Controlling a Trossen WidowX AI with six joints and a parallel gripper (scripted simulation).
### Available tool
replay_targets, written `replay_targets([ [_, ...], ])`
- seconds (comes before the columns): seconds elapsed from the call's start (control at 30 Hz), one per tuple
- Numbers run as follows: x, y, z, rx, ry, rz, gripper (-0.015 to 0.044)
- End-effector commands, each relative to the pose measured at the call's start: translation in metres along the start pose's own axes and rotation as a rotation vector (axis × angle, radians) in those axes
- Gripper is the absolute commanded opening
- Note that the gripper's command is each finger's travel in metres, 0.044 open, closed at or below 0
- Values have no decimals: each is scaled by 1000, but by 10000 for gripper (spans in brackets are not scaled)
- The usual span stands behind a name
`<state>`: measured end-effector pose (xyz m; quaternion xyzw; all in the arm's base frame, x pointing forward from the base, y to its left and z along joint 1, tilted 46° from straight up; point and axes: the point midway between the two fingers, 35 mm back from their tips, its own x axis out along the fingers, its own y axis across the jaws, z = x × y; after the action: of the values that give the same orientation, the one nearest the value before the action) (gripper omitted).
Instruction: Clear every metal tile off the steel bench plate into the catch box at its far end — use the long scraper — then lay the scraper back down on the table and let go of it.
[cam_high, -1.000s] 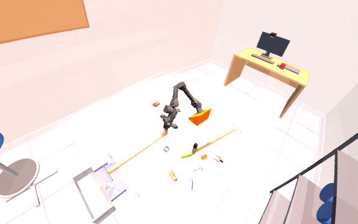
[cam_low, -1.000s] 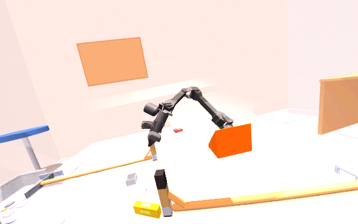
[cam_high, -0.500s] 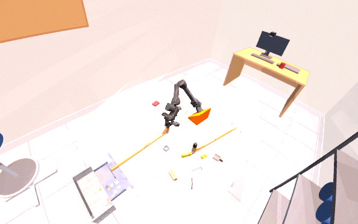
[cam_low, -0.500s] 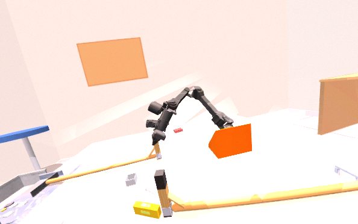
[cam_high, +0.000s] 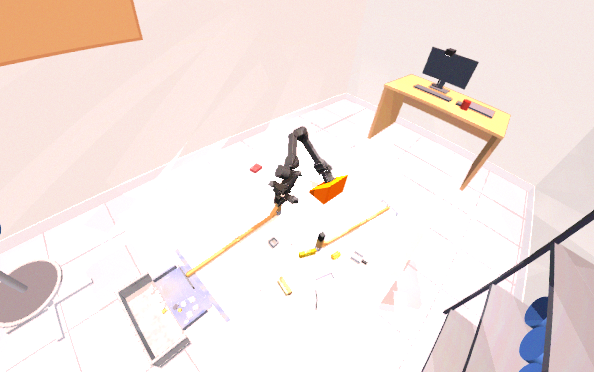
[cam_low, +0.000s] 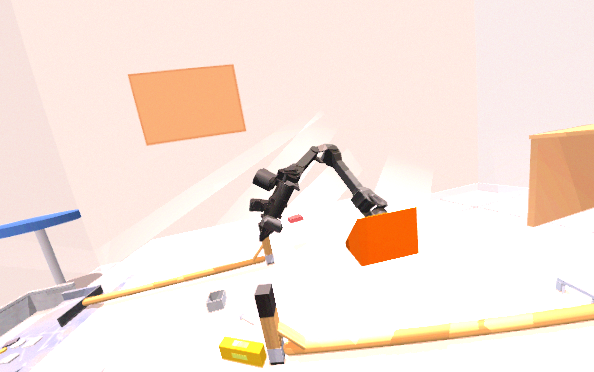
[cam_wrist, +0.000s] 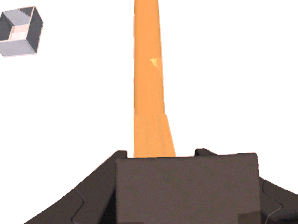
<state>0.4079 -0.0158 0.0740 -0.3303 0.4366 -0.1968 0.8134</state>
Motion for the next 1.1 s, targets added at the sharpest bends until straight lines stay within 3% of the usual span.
replay_targets([
  [0.0,-8,-1,-1,10,-17,-4,0],
  [1.07,-32,-1,-47,8,-21,-3,0],
])
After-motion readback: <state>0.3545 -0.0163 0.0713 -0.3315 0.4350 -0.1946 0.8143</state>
